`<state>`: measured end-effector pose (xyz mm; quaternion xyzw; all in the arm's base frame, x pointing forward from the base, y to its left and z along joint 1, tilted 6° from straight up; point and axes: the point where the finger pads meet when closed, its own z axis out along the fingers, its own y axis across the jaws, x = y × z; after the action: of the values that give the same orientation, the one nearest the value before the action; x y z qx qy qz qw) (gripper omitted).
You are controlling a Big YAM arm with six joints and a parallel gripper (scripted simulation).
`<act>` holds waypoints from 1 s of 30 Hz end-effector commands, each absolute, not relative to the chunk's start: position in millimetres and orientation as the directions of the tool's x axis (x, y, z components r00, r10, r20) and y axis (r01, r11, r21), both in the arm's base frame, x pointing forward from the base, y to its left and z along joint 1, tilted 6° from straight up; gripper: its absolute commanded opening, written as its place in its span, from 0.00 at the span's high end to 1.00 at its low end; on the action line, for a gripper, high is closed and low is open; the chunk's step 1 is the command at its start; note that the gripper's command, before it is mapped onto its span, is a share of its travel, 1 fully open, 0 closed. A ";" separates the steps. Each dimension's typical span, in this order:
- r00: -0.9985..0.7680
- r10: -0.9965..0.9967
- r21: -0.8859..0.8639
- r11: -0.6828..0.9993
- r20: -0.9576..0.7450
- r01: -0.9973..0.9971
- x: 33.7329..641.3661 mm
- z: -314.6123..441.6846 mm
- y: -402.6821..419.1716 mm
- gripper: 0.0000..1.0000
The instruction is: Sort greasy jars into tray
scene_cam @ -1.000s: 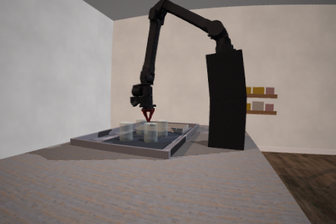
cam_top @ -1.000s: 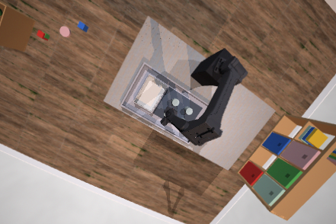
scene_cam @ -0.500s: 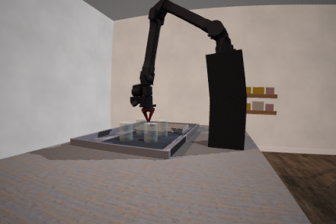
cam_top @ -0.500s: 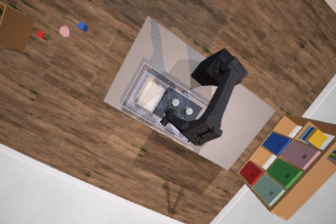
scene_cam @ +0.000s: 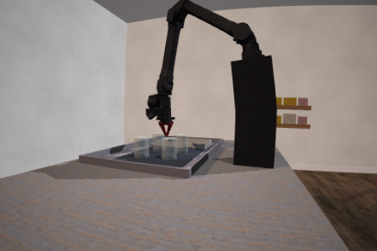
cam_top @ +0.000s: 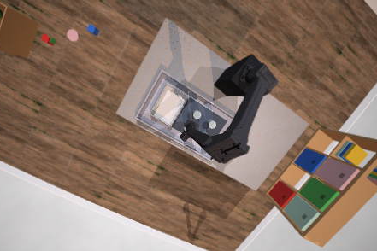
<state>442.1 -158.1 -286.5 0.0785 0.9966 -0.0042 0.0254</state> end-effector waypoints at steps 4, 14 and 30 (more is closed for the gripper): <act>-0.983 0.147 -0.012 0.989 -0.110 0.149 476.9 -287.8 -161.1 1.00; -0.983 0.147 -0.012 0.989 -0.110 0.149 478.2 -287.6 -161.3 1.00; -0.983 0.147 -0.012 0.989 -0.110 0.149 480.1 -287.4 -161.5 1.00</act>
<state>443.4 -158.1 -285.9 0.0781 0.9967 -0.0036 0.0232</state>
